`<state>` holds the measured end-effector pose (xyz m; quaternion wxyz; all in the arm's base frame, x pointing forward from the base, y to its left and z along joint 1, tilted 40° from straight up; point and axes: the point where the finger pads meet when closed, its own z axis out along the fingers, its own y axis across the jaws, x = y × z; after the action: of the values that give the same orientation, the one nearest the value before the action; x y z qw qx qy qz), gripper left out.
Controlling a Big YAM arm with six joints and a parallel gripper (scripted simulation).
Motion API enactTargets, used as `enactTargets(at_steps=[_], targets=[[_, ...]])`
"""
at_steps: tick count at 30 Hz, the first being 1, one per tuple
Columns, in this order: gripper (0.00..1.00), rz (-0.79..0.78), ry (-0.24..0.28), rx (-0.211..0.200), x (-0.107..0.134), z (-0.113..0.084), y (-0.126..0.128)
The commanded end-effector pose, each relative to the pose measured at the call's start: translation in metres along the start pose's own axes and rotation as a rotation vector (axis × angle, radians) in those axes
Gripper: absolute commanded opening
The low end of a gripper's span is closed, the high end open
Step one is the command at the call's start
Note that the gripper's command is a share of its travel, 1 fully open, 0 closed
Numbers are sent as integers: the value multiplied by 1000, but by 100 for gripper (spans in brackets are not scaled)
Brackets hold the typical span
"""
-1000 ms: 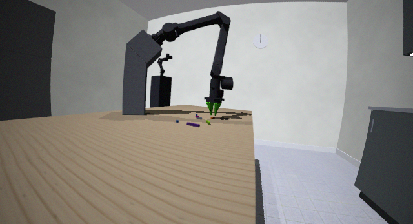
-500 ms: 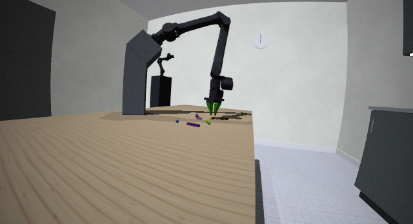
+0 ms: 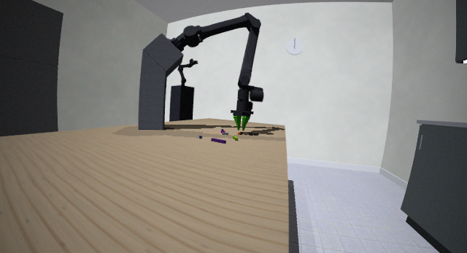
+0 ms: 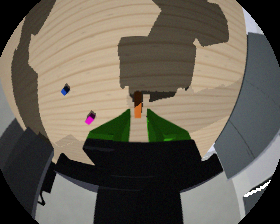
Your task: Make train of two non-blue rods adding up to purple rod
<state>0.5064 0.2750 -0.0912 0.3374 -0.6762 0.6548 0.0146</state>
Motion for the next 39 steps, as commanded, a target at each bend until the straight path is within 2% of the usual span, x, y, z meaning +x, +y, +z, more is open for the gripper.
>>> enactTargets(at_steps=[1, 39], targets=[[24, -5, -12, 2, -8, 7, 3], [24, -10, -8, -9, -2, 6, 11]])
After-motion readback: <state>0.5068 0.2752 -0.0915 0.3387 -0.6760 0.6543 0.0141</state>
